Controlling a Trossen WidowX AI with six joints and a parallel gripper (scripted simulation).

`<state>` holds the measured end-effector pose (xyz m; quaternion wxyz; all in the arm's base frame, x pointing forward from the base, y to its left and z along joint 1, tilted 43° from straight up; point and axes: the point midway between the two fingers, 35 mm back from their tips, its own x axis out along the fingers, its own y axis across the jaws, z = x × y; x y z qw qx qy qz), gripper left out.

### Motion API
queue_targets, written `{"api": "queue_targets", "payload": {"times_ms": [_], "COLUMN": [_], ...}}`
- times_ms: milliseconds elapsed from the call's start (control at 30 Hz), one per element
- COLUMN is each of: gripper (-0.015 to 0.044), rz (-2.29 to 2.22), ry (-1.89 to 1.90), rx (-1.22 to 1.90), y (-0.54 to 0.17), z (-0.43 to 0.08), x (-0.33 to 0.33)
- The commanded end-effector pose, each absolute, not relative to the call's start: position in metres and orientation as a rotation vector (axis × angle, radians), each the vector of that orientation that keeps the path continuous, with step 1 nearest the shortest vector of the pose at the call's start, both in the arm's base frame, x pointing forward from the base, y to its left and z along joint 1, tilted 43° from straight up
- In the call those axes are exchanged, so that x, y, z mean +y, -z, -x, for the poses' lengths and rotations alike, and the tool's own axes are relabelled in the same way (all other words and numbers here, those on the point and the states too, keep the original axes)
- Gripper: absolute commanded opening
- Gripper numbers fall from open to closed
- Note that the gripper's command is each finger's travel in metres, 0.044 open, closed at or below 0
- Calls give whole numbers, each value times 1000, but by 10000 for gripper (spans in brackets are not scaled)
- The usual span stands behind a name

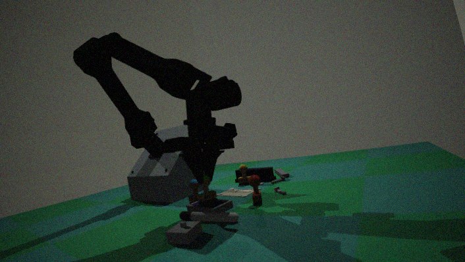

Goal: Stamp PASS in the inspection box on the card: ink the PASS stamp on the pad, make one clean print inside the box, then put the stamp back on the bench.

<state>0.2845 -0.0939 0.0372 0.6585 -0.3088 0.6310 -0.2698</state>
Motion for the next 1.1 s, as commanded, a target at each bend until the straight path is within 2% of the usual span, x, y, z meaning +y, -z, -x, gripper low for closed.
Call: {"api": "queue_targets", "payload": {"times_ms": [0,1067], "gripper": [0,0], "rz": [696,693], "ry": [615,612], "rx": [1421,1422], "y": [-40,-71], "z": [-286,-284], "x": [-92,-64]}}
